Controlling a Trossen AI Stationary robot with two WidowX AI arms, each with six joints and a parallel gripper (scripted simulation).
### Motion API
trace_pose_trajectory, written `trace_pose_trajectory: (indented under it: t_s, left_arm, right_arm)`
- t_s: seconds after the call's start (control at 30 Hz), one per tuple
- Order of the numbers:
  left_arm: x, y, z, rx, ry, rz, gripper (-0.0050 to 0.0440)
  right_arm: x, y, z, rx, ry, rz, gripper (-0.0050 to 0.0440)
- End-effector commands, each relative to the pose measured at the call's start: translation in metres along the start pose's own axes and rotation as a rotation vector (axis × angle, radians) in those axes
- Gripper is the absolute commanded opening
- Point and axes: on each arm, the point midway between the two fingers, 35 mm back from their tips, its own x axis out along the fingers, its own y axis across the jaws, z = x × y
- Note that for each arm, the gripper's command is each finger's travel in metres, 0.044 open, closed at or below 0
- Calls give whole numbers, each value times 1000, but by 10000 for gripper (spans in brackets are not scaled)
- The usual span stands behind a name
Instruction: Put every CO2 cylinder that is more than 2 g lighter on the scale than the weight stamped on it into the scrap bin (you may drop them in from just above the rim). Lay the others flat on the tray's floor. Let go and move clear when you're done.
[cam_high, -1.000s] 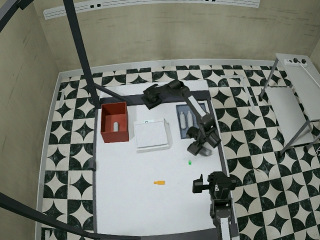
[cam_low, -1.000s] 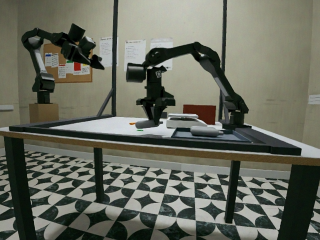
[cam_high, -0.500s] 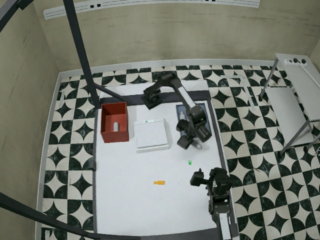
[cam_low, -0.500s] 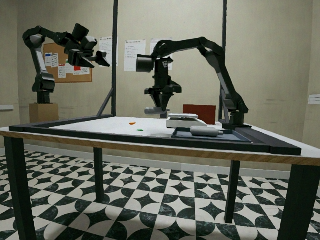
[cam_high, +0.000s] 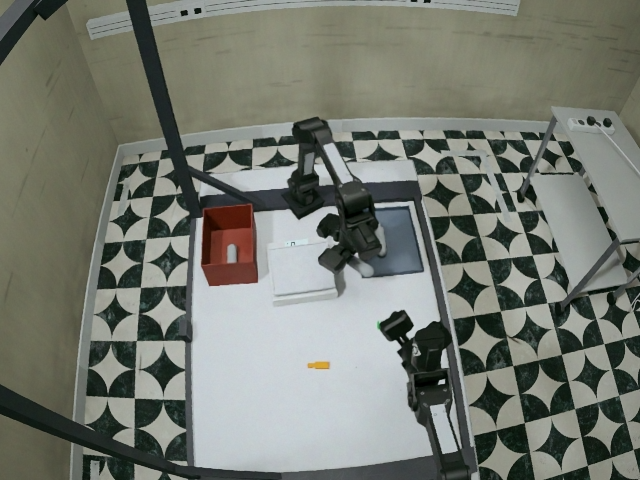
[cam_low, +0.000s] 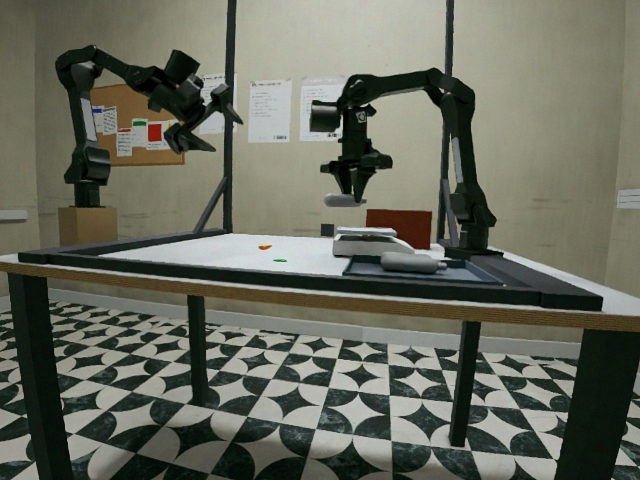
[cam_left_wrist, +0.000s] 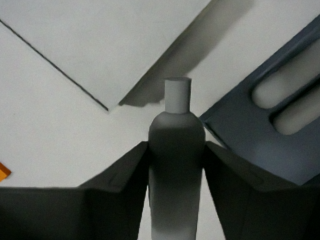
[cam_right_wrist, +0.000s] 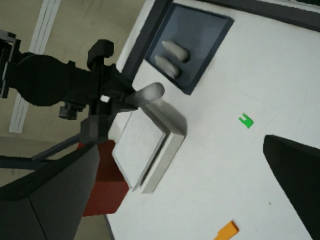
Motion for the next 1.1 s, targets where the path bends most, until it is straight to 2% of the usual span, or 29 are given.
trace_pose_trajectory:
  t_s: [0.0, 0.3, 0.4, 0.6, 0.9, 0.97, 1.07]
  left_arm:
    - [-16, -1, 24, -4, 36, 18, -50]
    - [-19, -6, 61, -4, 33, 18, -50]
    - [-19, -6, 65, -4, 33, 18, -50]
    - [-18, -10, 82, -5, 32, 17, -50]
    - [-17, -12, 90, -9, 33, 20, -50]
    - [-17, -12, 90, -9, 33, 20, -50]
    - [-18, -12, 89, -75, 42, 47, -50]
  right_arm:
    - [9, 20, 3, 193, -8, 34, 440]
    - [35, 38, -10, 633, 34, 49, 440]
    - [38, 40, -12, 682, 39, 49, 440]
    - [59, 52, -25, 1020, 77, 47, 440]
    - [86, 66, -46, 1458, 129, 27, 440]
    - [86, 66, -46, 1458, 129, 27, 440]
    - [96, 70, -54, 1607, 147, 15, 440]
